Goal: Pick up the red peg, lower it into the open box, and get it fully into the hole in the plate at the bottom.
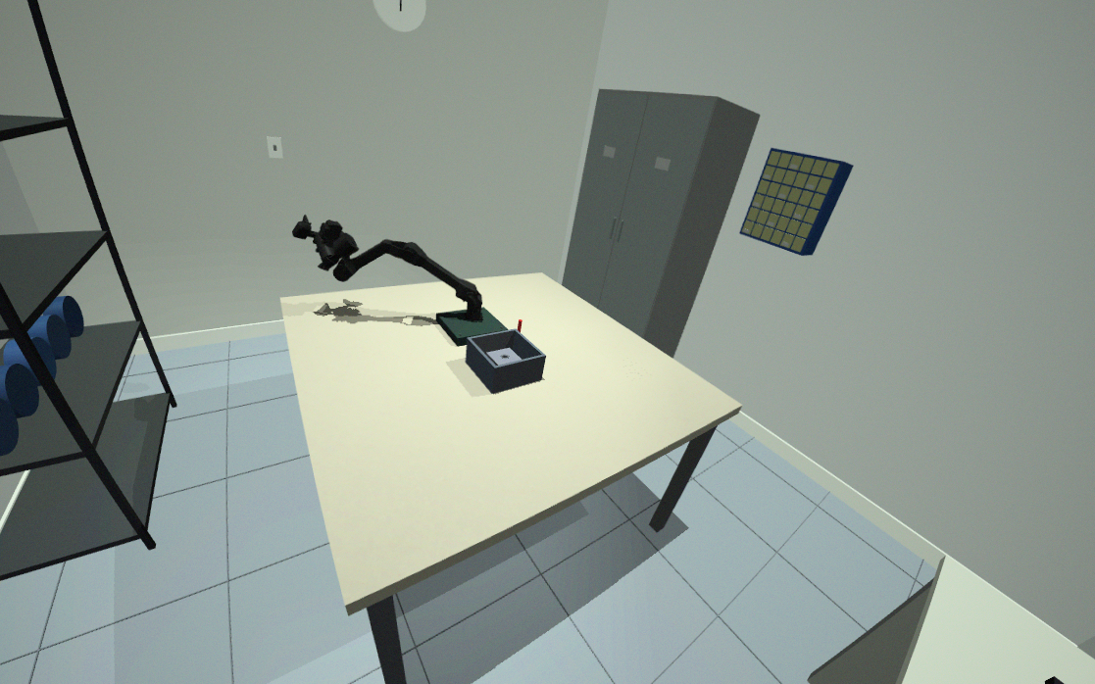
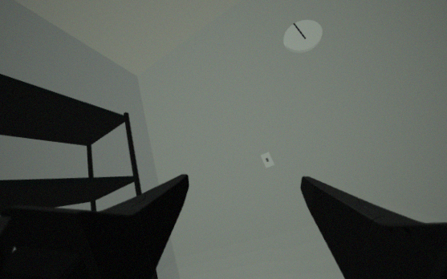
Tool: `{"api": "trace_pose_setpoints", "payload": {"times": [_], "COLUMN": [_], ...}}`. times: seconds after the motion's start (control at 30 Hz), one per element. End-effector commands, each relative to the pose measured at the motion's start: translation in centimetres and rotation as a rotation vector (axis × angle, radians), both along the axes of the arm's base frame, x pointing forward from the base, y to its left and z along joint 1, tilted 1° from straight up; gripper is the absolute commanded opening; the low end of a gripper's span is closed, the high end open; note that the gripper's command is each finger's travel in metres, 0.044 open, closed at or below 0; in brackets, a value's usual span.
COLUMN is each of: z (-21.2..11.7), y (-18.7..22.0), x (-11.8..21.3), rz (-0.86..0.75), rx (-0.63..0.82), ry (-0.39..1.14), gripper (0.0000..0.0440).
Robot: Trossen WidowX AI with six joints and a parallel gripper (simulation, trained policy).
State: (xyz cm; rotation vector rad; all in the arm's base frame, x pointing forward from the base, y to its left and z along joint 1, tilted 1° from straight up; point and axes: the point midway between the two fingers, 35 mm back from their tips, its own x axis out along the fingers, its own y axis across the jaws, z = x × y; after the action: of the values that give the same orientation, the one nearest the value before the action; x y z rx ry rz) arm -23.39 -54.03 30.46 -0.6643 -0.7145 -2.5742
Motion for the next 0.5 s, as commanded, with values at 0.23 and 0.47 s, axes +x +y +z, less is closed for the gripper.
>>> {"api": "trace_pose_setpoints", "payload": {"times": [0.23, 0.47], "z": [-2.4, -3.7], "y": [-4.2, -6.6], "x": [8.8, 18.6], "rz": [0.190, 0.406], "rx": [0.172, 0.281], "ry": [-0.010, -0.038], "gripper": [0.0440, 0.0440]}}
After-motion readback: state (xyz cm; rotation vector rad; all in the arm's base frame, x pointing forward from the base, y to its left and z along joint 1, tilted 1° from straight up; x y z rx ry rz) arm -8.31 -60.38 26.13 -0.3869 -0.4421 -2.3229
